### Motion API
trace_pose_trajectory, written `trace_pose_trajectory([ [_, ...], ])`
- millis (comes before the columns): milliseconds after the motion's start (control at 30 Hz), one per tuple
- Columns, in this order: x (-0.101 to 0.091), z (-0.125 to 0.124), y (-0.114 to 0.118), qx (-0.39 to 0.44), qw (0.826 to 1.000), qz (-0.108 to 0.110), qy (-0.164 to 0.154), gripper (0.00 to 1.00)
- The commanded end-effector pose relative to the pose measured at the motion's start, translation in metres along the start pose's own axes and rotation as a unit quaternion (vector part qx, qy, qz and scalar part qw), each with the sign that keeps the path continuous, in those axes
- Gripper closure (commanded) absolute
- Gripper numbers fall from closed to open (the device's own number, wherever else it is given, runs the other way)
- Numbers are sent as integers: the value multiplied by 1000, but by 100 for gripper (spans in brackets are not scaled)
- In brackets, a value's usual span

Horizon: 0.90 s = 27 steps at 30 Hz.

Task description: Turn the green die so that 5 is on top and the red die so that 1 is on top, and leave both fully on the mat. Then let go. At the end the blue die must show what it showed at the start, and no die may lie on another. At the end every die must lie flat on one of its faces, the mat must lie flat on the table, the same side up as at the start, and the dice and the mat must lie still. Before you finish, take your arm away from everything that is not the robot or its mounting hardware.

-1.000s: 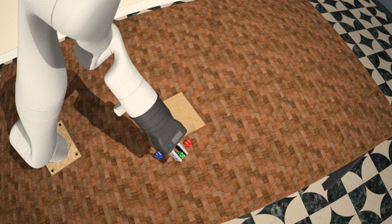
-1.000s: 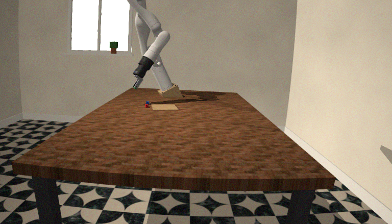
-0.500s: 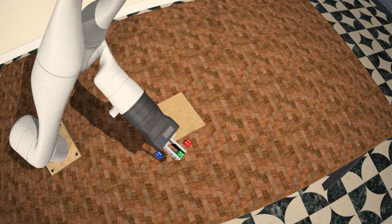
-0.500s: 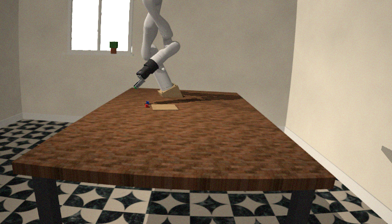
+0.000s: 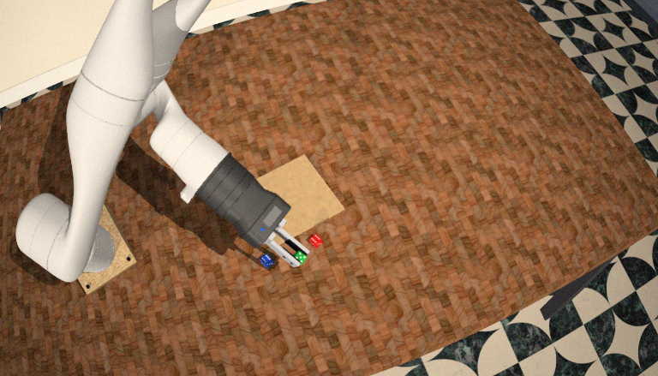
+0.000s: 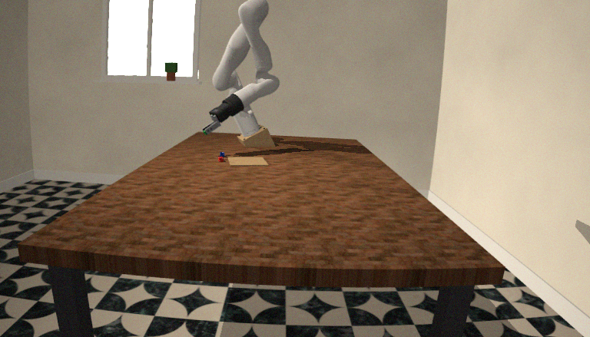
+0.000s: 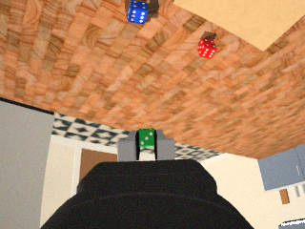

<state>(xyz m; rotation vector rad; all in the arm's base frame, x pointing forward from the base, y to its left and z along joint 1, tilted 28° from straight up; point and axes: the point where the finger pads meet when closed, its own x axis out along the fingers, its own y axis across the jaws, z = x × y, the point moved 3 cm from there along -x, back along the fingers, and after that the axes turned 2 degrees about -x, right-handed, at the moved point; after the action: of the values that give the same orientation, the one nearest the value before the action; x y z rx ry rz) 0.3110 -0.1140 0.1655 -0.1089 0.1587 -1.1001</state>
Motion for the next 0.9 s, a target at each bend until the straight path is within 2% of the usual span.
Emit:
trace_pose_trajectory([
  [0,-1,-6,0,-14,1000,4,-12,66],
  [567,-1,-7,0,-14,1000,5,-23,66],
  [867,5,-17,1,-14,1000,5,-23,66],
])
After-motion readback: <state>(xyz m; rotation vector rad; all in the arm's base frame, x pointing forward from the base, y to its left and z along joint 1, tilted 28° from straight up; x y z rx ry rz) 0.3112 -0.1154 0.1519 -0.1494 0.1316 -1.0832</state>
